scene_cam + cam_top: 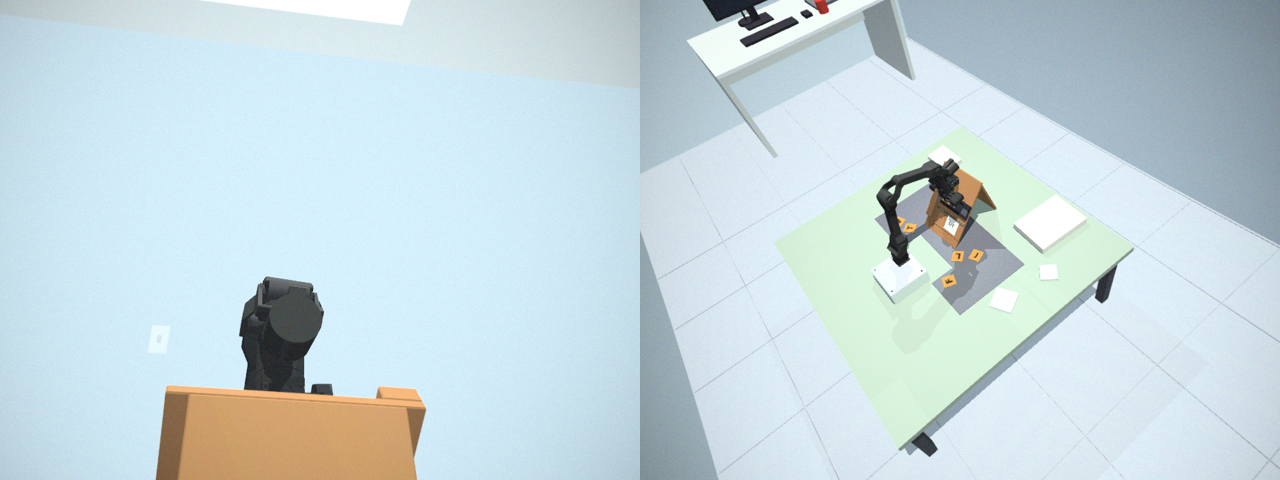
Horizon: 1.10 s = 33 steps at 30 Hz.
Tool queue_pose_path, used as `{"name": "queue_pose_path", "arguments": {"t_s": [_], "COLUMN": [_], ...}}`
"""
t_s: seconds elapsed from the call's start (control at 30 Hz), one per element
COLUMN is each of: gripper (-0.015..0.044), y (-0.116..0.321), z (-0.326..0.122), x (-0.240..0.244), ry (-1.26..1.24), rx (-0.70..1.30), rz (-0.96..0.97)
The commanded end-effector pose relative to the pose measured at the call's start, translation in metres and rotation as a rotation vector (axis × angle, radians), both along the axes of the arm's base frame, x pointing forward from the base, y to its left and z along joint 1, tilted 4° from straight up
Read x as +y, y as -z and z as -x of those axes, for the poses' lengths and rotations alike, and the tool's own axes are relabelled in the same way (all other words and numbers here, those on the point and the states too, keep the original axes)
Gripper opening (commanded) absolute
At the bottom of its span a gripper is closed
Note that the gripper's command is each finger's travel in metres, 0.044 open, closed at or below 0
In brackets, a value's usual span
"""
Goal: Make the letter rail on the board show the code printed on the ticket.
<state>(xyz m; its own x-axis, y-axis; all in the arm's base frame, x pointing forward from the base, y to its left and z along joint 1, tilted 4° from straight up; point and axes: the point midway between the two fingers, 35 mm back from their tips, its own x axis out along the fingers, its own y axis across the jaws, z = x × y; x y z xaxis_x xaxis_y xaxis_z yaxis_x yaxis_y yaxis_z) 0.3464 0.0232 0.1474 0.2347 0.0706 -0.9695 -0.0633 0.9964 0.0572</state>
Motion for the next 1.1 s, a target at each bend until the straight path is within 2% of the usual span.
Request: {"name": "queue_pose_path", "arguments": {"t_s": [0.0,1.07], "gripper": [0.0000,0.0000], "y": [0.000,-0.008], "z": [0.000,0.012], "x": [0.001,0.004], "ry": [0.006,0.006], "rx": [0.001,0.002], "rz": [0.001,0.001]}}
